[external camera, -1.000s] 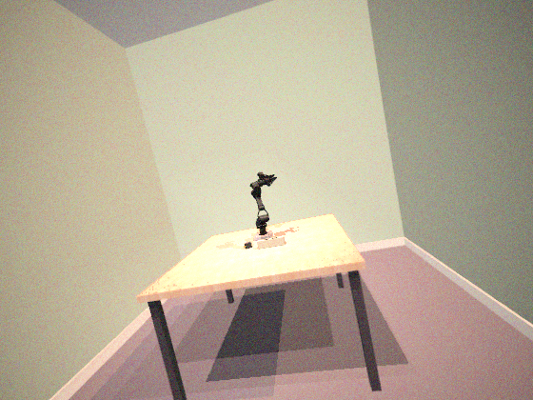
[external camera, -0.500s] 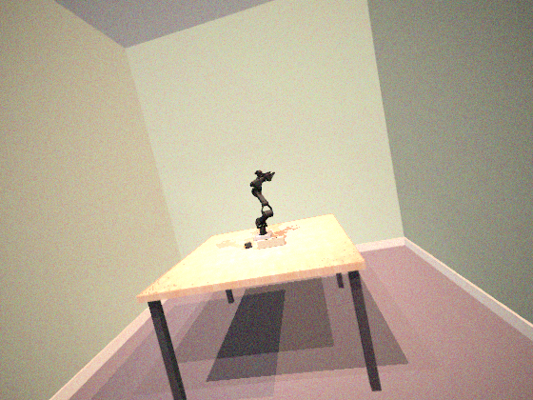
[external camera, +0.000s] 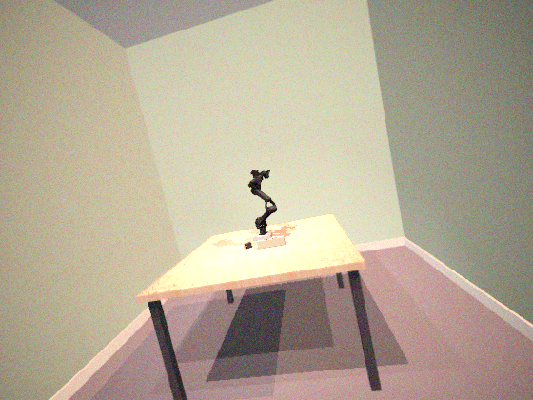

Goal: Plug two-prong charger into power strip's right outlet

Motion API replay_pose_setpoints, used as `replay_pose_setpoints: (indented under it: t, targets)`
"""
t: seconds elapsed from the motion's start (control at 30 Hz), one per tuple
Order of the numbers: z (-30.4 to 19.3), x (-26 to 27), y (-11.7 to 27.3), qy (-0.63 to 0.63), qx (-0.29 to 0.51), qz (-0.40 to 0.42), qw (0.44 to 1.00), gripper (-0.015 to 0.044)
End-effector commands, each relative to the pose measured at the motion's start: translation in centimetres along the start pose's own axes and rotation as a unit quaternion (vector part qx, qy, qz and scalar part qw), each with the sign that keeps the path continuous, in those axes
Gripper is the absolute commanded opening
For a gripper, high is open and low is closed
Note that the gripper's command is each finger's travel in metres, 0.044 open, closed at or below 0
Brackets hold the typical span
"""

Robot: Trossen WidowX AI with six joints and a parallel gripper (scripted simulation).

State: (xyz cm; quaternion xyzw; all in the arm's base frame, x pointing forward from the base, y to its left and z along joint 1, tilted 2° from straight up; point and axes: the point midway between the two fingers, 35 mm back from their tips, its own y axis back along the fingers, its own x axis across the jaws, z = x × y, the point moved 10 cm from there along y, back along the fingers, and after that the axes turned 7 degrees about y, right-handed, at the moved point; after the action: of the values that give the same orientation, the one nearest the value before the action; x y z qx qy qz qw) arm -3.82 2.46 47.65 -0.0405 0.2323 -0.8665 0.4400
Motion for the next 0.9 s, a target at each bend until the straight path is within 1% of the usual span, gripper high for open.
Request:
replay_pose_setpoints:
  t: [0.0,0.4,0.87]
  targets:
    - [0.3,1.4,-0.1,-0.004,-0.016,0.037,0.999,0.0440]
    - [1.3,6.1,0.7,0.008,-0.072,0.160,0.984,0.0440]
    - [2.5,11.0,3.4,-0.004,-0.125,0.309,0.943,0.0440]
